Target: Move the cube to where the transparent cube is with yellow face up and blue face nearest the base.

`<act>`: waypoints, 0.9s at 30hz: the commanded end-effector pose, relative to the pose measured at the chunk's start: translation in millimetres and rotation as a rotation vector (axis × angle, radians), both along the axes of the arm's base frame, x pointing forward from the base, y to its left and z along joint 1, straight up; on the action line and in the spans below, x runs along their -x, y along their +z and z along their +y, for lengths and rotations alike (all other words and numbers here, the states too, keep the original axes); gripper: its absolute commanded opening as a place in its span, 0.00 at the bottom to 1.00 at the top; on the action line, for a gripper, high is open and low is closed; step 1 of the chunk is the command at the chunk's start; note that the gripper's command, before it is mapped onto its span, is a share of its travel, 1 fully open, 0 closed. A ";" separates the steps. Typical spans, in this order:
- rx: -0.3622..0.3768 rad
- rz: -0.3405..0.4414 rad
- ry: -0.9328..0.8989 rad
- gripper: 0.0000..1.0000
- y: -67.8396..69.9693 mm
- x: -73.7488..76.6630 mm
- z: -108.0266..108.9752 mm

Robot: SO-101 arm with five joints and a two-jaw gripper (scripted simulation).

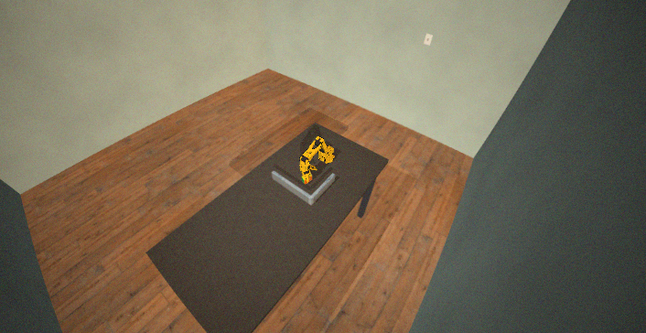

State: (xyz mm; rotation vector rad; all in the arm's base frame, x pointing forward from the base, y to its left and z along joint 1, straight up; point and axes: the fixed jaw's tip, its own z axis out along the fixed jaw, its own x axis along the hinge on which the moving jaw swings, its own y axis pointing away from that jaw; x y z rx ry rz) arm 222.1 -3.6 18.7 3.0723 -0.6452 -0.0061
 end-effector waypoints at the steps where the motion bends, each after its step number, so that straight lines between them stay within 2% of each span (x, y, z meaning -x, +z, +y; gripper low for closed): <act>1: -0.003 -0.056 0.004 0.33 9.8 -7.1 1.4; 18: -0.004 -0.056 0.004 0.23 9.9 -9.3 6.7; 27: -0.004 -0.056 0.004 0.22 9.9 -9.5 7.2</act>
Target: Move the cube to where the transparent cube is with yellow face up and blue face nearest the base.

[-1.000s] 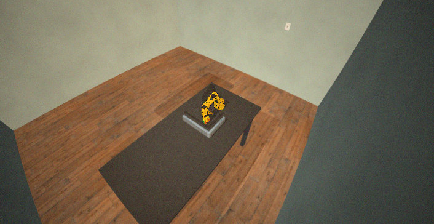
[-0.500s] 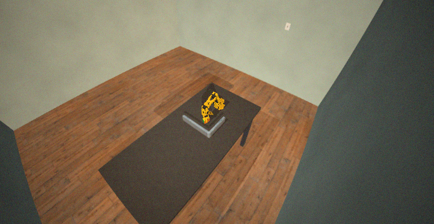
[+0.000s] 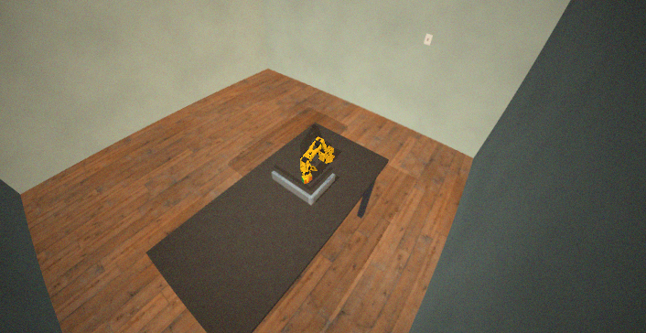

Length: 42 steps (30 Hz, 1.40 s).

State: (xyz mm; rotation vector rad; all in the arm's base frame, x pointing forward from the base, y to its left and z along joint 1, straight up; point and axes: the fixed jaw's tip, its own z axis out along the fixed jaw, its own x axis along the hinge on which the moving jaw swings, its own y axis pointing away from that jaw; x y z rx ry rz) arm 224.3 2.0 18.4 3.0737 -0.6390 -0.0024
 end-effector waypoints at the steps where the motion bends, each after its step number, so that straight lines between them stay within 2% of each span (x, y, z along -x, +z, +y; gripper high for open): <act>1: -0.004 -0.053 0.000 0.22 10.2 -7.4 1.7; 23: -0.004 -0.053 0.000 0.22 13.1 -7.7 1.7; 42: -0.004 -0.054 0.000 0.22 55.9 -5.8 1.6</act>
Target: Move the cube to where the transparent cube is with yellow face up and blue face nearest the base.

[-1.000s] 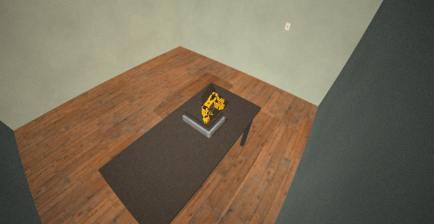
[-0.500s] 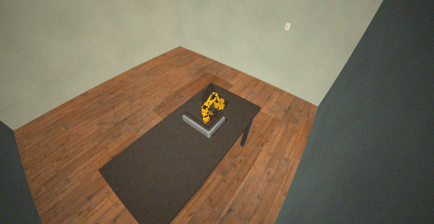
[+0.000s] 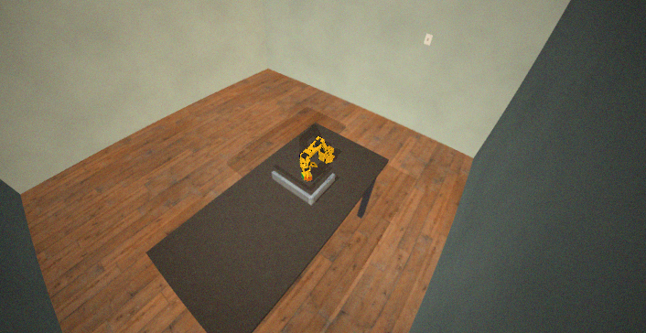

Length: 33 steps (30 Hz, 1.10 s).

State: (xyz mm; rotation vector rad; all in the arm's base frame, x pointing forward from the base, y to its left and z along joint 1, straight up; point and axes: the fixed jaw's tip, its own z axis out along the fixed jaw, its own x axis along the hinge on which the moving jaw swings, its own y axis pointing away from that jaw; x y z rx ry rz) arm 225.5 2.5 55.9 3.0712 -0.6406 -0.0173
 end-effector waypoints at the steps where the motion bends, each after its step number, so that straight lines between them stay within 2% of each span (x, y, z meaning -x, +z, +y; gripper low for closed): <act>1: -0.004 -0.064 0.001 0.22 19.9 -4.4 1.1; 33: -0.005 -0.079 -0.003 0.22 25.2 -5.7 1.4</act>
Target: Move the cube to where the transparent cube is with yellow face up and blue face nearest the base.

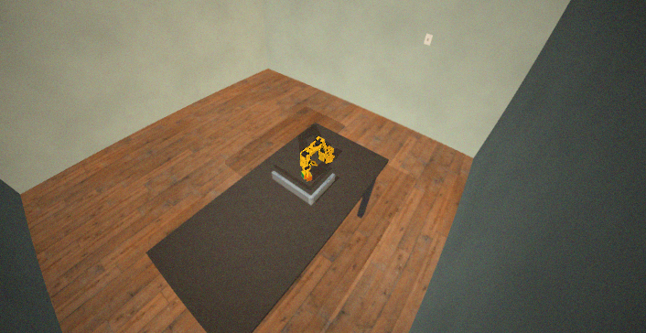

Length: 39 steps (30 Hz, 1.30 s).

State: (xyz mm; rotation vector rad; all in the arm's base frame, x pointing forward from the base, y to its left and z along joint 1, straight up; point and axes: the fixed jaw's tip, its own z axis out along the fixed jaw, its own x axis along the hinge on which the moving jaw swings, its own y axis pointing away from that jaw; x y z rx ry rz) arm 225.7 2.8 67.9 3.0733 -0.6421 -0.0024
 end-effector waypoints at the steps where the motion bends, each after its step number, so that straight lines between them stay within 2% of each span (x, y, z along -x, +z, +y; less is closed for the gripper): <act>1: -0.005 -0.070 -0.002 0.22 13.2 -5.6 1.0; 29: -0.005 -0.073 -0.001 0.22 13.7 -5.9 1.2; 39: -0.005 -0.056 -0.042 0.22 12.7 5.1 1.2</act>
